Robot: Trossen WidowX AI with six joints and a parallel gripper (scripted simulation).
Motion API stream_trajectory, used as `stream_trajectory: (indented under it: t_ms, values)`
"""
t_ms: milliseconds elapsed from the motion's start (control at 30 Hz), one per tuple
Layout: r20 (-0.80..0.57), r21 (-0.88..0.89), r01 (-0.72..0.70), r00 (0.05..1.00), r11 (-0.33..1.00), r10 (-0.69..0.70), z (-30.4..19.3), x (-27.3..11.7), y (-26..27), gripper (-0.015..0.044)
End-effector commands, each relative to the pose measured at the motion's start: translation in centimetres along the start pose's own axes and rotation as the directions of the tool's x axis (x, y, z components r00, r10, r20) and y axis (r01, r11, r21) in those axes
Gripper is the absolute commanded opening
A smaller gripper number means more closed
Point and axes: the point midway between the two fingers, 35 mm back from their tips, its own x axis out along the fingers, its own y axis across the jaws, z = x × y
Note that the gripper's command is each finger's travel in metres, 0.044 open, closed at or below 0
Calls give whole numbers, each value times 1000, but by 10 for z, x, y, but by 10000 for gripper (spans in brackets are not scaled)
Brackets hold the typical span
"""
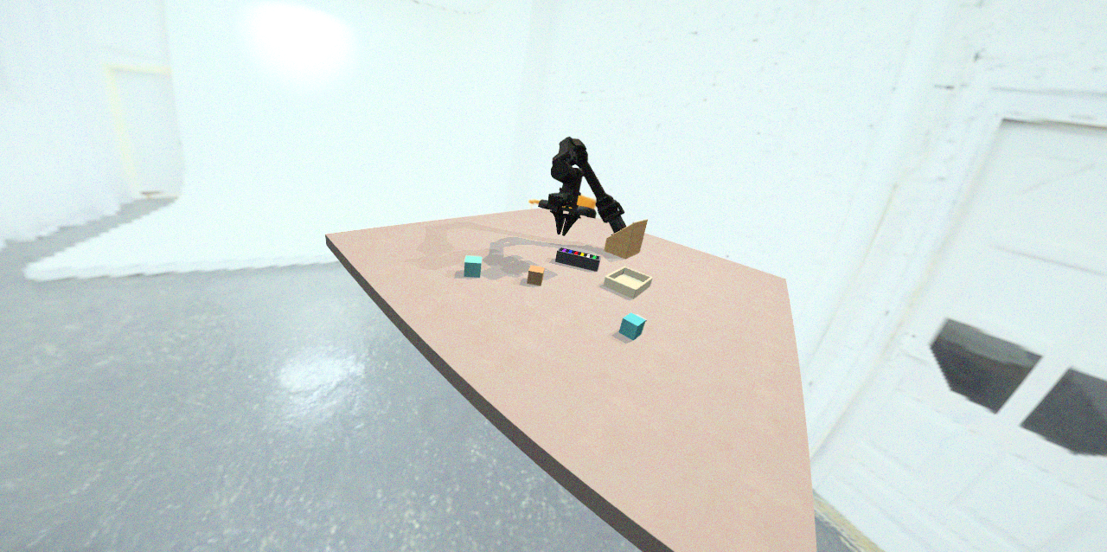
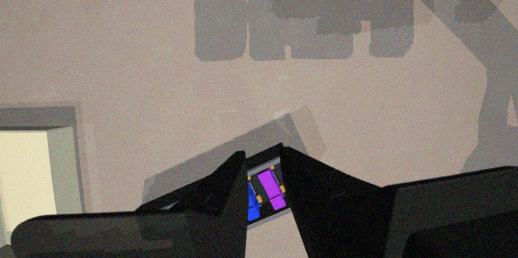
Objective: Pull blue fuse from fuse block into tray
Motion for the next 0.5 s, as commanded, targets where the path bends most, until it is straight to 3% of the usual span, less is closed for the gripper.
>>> stream_trajectory:
  t_ms: [0,467]
  values:
    - [-227,-364,-3,970,932,-86,-47,16,15,74]
    - [-227,-364,-3,970,932,-86,-46,17,17,74]
